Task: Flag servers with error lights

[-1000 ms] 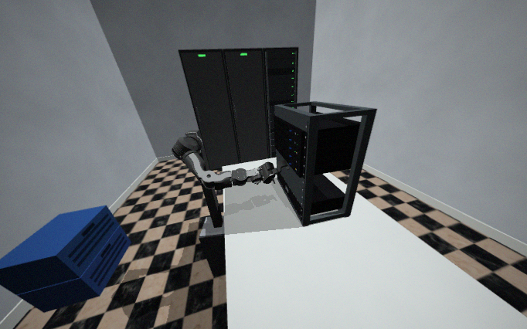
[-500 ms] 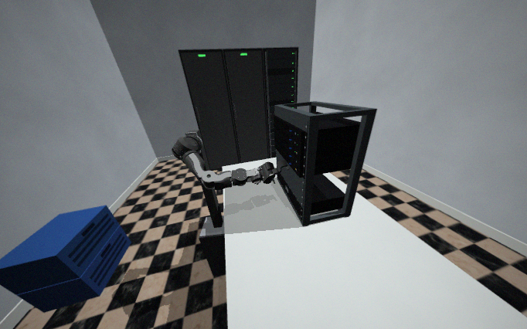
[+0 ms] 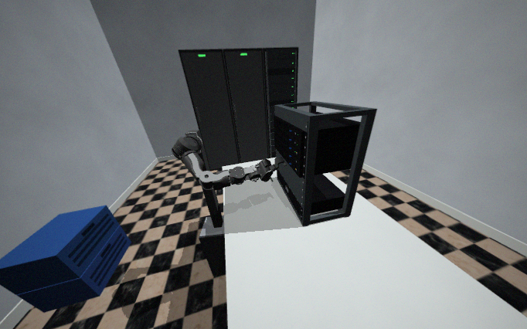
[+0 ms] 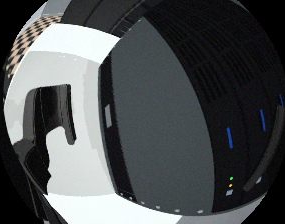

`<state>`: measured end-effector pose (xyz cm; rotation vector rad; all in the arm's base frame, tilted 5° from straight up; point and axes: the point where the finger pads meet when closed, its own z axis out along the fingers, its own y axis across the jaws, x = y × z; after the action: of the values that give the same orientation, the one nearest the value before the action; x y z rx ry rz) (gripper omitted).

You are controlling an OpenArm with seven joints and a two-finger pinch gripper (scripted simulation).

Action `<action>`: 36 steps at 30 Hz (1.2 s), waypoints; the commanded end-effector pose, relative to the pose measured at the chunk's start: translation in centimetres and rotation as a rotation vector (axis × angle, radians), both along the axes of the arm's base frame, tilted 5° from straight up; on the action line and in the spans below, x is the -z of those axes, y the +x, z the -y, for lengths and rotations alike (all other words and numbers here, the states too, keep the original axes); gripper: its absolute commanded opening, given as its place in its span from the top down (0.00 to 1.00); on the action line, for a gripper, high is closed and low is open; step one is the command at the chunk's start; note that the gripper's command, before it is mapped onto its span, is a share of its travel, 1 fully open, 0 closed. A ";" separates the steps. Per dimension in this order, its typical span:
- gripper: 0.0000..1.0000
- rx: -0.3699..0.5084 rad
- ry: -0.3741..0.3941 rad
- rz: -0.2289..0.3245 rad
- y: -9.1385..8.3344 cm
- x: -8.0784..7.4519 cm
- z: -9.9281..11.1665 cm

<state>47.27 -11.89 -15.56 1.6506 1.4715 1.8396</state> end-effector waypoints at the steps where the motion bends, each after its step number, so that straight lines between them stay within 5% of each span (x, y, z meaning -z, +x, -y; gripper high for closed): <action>1: 0.00 0.013 -0.031 0.006 -0.2 -0.1 0.1; 7: 0.00 0.021 -0.118 0.055 -1.6 -1.8 -0.1; 21: 0.00 0.278 -0.432 0.313 -7.6 -10.6 3.9; 36: 0.00 0.342 -0.472 0.354 -8.8 -12.1 4.8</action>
<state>38.51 -16.60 -3.65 1.1927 1.2616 1.3760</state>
